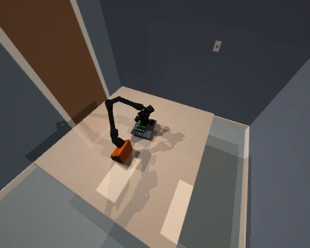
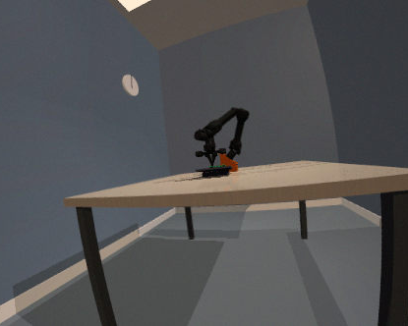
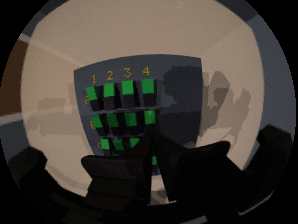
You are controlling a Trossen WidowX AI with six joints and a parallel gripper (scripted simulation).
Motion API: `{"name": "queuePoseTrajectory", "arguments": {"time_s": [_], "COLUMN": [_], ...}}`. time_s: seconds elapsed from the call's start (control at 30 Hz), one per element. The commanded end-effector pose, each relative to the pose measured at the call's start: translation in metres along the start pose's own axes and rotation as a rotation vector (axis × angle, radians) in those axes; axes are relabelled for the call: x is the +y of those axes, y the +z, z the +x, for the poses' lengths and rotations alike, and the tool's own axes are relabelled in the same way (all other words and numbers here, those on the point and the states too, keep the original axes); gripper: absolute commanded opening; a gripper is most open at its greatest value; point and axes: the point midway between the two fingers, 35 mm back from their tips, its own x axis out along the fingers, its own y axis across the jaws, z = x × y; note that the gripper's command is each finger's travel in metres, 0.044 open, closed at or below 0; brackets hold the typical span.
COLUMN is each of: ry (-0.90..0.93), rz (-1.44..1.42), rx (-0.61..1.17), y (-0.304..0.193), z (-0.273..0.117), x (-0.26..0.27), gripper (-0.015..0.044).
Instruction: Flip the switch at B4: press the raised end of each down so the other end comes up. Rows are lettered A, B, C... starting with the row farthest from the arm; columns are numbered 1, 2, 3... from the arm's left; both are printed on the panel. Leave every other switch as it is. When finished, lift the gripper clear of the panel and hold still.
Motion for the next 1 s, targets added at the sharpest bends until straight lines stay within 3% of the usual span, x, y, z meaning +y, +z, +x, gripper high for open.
{"name": "queuePoseTrajectory", "arguments": {"time_s": [0.0, 0.97], "ry": [0.003, 0.003], "rz": [0.005, 0.005], "rx": [-0.003, -0.003], "y": [0.0001, 0.0000], "z": [0.0003, 0.0038], "x": [0.0003, 0.0004], "gripper": [0.0000, 0.0000]}}
